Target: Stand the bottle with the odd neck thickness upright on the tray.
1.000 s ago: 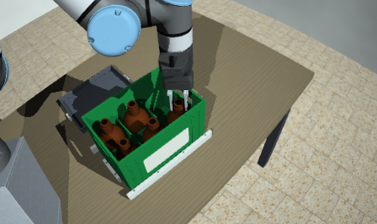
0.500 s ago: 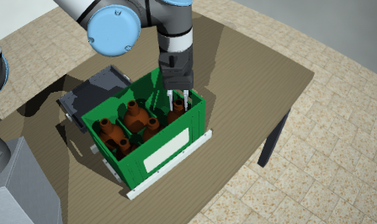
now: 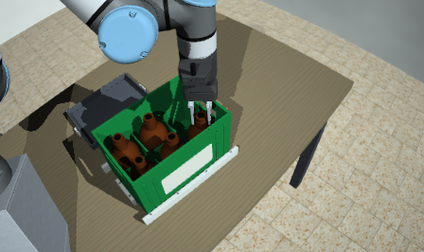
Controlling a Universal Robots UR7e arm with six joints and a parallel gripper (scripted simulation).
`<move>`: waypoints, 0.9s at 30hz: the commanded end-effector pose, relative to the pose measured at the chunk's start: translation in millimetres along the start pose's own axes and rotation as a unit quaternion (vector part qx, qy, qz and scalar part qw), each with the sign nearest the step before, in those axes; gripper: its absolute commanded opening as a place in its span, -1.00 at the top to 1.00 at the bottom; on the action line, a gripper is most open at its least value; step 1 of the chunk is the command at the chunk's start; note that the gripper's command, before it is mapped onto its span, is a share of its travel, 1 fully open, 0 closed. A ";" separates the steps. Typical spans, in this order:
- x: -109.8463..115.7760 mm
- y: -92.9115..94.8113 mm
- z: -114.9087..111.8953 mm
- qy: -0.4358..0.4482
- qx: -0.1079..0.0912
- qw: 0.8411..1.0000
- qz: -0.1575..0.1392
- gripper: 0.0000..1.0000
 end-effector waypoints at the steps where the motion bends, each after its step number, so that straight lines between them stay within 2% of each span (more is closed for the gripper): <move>1: 0.2 -0.5 -0.4 0.000 -0.001 1.000 0.000 1.00; 22: 0.2 -0.5 -0.4 0.000 -0.001 1.000 0.000 1.00; 23: 0.2 -0.5 -0.4 0.000 -0.001 1.000 0.000 -1.00; 27: 0.2 -0.5 -0.4 0.000 -0.001 1.000 0.000 -1.00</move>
Point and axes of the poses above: the point where the finger pads meet when closed, its own y axis out along the fingers, its own z axis across the jaws, x = y × z, the point moved 3 cm from there along -y, back along the fingers, and after that the axes turned 11 degrees about y, right-handed, at the moved point
